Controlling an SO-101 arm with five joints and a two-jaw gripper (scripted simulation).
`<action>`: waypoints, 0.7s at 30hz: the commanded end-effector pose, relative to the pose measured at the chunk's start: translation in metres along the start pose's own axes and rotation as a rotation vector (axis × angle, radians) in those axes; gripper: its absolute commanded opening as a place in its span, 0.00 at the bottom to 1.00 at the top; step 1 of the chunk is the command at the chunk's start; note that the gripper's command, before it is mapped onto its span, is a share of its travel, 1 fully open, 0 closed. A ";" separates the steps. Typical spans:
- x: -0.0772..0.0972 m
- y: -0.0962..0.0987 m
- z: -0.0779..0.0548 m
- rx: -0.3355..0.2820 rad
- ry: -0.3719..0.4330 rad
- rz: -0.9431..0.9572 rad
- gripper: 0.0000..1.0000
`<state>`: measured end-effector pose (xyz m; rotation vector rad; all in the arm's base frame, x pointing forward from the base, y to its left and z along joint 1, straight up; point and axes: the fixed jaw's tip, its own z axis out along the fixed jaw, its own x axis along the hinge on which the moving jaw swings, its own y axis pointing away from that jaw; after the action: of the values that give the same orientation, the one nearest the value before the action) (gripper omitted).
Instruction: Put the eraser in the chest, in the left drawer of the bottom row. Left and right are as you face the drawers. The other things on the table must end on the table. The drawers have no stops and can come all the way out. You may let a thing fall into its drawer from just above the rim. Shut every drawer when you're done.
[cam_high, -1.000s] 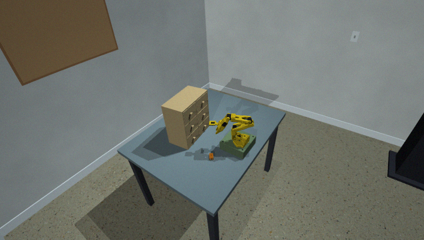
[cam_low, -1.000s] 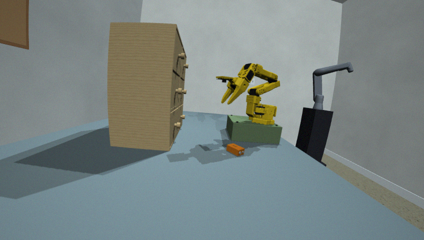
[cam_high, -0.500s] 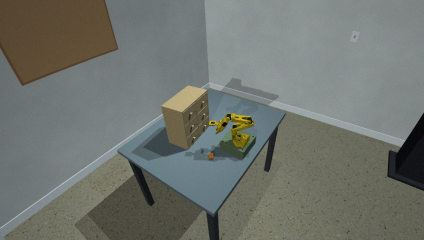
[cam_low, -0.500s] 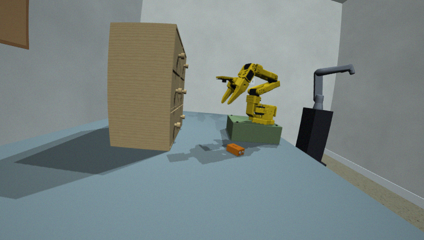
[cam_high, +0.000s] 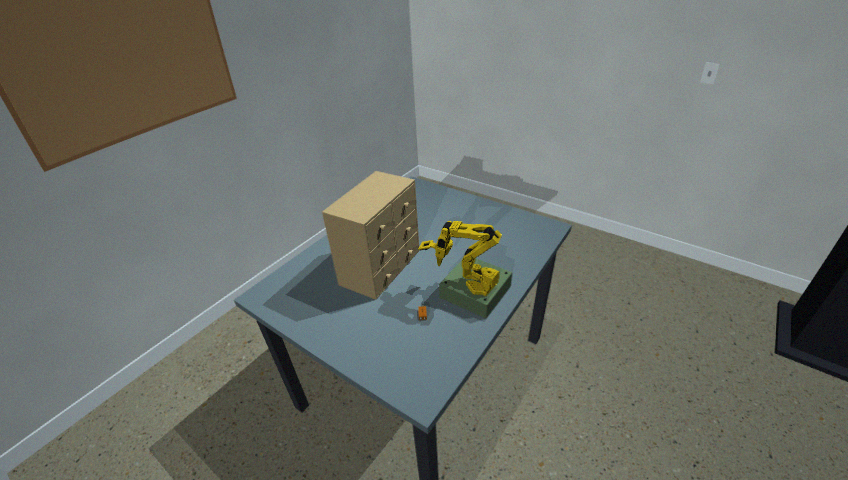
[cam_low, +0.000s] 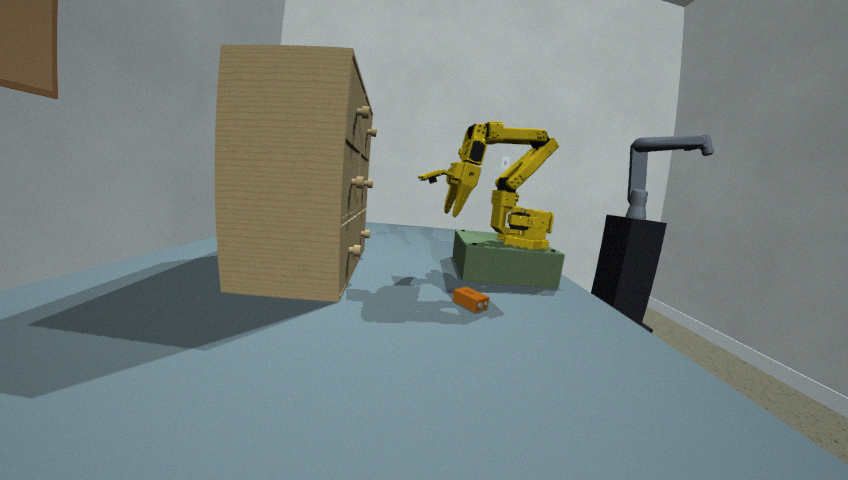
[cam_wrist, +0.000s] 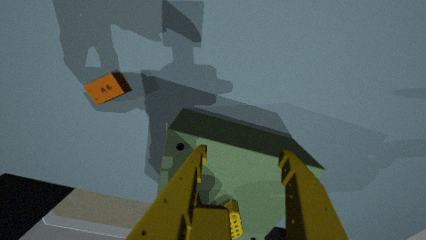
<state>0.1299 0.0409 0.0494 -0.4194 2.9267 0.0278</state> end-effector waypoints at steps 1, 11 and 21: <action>0.004 -0.009 0.002 0.004 0.101 0.045 0.31; 0.008 -0.017 0.005 0.002 0.187 0.104 0.36; 0.008 -0.017 0.005 0.002 0.187 0.104 0.40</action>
<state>0.1285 0.0242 0.0428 -0.2796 3.1192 -0.0011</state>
